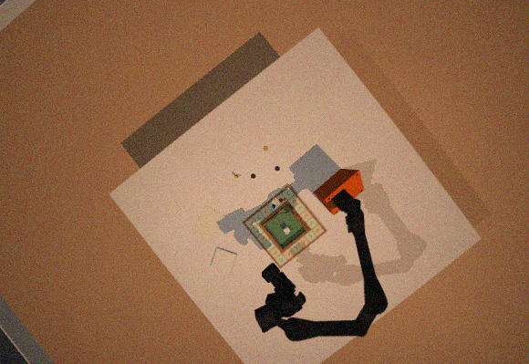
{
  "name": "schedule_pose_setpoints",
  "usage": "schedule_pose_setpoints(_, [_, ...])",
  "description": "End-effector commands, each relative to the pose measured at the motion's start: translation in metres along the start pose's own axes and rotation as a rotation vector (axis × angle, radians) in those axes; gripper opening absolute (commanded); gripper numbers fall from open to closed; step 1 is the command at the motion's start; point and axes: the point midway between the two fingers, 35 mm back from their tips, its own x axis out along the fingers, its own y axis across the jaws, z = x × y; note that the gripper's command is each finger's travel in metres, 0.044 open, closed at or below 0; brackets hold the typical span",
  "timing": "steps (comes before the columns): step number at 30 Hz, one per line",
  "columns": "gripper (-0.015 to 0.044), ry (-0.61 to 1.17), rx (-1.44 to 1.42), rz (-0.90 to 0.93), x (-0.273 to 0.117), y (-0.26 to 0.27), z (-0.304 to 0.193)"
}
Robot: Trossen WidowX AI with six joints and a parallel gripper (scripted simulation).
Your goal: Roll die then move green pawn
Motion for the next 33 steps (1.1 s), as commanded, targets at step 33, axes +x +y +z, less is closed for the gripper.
schedule_pose_setpoints(33, [0.0,0.007,-0.01,-0.003,0.062,0.009,-0.078])
